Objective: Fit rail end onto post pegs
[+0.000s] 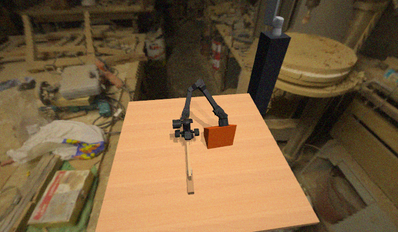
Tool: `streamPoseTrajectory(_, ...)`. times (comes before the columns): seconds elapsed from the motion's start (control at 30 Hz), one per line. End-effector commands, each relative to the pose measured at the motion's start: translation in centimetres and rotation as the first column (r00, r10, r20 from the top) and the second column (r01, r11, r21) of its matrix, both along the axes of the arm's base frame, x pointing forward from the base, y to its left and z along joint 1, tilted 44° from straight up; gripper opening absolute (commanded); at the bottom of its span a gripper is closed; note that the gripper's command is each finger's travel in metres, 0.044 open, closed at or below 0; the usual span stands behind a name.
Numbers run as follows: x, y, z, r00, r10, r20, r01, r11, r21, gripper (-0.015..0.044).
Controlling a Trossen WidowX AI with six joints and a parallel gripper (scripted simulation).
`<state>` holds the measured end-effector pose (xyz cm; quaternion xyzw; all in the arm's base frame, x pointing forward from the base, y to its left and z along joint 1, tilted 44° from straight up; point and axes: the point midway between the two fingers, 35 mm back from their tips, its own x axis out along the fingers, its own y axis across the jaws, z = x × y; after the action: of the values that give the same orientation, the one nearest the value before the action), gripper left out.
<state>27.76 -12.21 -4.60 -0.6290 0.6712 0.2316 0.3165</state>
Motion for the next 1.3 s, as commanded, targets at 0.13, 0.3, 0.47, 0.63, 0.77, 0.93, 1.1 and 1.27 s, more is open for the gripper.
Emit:
streamPoseTrajectory(0.13,0.05,0.12,-0.03,1.0,0.004,0.001,-0.004,1.0,0.003,0.0)
streamPoseTrajectory(0.3,0.03,0.05,0.04,1.0,0.004,0.001,-0.004,1.0,0.003,0.0)
streamPoseTrajectory(0.47,0.01,-0.06,0.16,1.0,0.004,0.001,-0.004,1.0,0.003,0.0)
streamPoseTrajectory(0.63,-0.01,-0.16,0.29,1.0,0.004,0.001,-0.004,1.0,0.003,0.0)
streamPoseTrajectory(0.77,-0.02,-0.23,0.4,1.0,0.004,0.001,-0.004,1.0,0.003,0.0)
streamPoseTrajectory(0.93,-0.04,-0.3,0.55,1.0,0.004,0.001,-0.004,1.0,0.003,0.0)
streamPoseTrajectory(1.1,-0.05,-0.35,0.7,1.0,0.004,0.001,-0.004,1.0,0.003,0.0)
streamPoseTrajectory(1.27,-0.05,-0.4,0.86,1.0,0.004,0.001,-0.004,1.0,0.003,0.0)
